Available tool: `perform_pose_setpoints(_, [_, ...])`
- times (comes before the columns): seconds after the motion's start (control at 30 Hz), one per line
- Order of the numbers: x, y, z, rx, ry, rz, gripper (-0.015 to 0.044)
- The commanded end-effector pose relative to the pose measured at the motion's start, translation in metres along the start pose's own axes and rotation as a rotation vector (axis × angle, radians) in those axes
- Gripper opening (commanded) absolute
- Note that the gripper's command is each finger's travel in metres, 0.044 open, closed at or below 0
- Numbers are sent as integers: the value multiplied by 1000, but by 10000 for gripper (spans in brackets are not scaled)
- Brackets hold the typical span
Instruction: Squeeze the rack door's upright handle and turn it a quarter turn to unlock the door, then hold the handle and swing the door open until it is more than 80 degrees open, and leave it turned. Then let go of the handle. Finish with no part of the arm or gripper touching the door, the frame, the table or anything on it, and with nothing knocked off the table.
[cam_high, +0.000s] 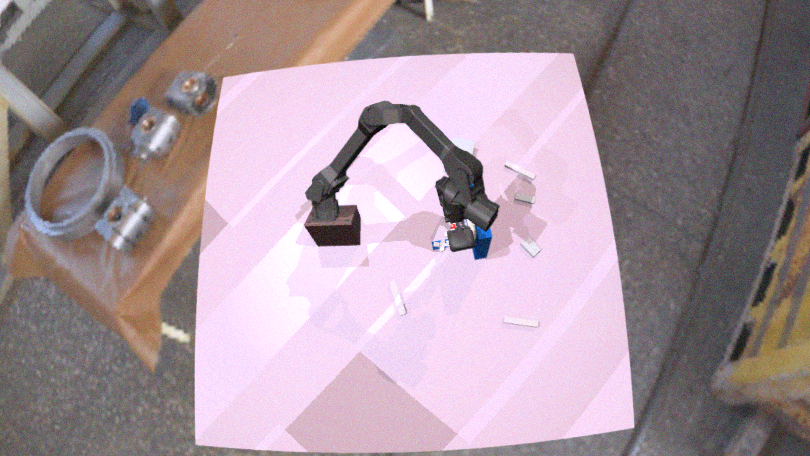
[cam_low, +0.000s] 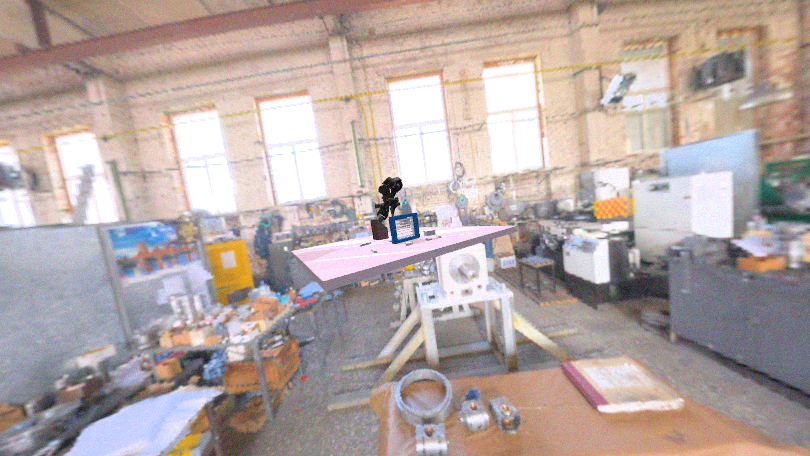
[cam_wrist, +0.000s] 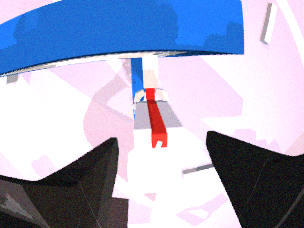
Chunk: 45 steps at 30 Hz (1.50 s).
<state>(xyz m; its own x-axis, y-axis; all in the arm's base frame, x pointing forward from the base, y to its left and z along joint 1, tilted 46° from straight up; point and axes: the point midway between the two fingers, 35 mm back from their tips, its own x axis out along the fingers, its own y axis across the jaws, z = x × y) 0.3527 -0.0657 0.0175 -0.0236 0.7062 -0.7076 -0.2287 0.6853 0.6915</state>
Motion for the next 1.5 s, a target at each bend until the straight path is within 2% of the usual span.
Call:
perform_pose_setpoints(0.0, [11, 0, -2, 12, 8, 11, 282])
perform_pose_setpoints(0.97, [56, 2, -3, 11, 7, 14, 282])
perform_pose_setpoints(1.2, [56, 2, -3, 11, 7, 14, 99])
perform_pose_setpoints(1.47, [56, 2, -3, 11, 7, 14, 45])
